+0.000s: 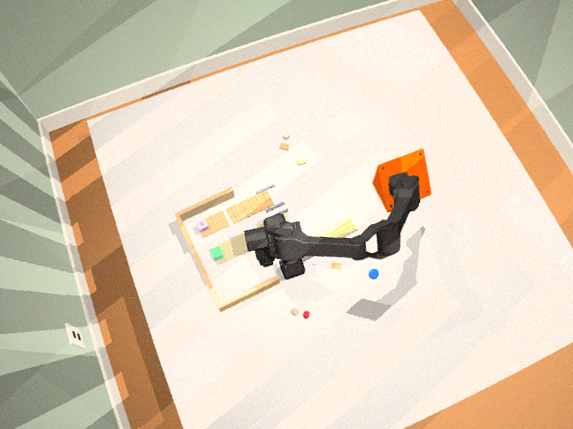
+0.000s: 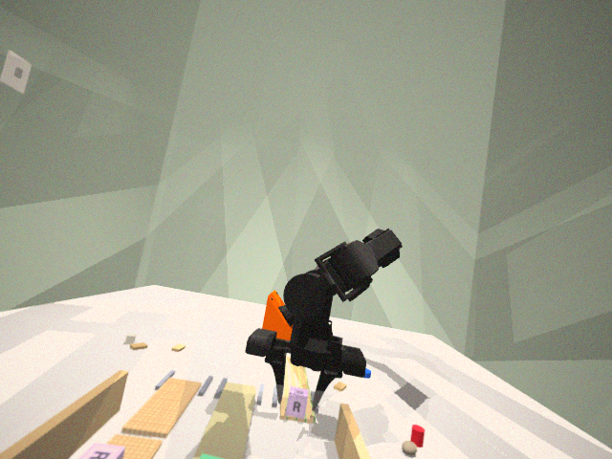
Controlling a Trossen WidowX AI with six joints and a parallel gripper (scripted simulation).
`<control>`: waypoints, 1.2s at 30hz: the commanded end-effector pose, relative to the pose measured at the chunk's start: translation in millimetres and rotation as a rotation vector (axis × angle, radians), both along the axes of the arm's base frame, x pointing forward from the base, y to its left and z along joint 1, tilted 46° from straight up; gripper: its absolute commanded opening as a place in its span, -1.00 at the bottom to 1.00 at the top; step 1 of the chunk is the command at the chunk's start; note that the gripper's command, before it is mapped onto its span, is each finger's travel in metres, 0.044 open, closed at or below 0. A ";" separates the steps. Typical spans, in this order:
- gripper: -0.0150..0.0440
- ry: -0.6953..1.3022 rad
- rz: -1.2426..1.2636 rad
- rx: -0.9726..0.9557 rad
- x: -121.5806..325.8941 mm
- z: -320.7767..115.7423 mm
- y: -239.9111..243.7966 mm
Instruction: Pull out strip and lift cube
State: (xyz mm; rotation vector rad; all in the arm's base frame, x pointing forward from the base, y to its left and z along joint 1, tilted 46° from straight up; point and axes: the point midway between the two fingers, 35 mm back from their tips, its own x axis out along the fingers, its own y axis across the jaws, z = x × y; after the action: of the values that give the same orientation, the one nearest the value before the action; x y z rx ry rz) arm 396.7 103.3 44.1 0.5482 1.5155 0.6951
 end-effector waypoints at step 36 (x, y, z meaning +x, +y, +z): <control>-0.49 0.009 -0.005 0.002 -63.7 18.0 -45.9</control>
State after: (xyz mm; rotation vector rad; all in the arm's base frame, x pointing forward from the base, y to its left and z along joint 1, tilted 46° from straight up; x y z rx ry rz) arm 341.9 61.0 62.7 0.5605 1.5177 0.6933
